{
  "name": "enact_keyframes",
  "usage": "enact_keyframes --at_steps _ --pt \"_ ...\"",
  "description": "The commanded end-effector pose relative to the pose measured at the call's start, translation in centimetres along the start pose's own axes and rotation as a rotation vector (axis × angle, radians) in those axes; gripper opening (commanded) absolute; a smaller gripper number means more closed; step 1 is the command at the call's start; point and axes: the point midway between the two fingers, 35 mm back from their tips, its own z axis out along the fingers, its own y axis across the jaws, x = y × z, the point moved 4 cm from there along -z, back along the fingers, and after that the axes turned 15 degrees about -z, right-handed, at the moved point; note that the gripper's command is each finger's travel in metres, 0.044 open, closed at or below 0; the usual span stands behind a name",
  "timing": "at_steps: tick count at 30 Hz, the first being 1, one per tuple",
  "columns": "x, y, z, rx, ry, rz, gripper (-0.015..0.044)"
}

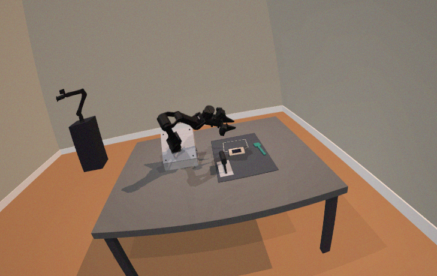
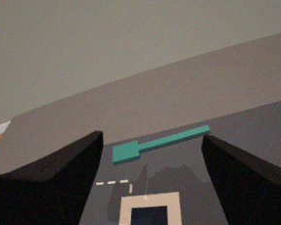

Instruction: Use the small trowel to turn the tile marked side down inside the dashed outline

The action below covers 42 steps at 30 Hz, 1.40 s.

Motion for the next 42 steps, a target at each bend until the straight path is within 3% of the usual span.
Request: enact_keyframes --at_steps 1,42 --pt "1.1 -1.8 -0.4 0.008 0.029 0.119 0.03" --pt "9.6 -10.7 -6.3 0.177 0.146 0.989 0.03"
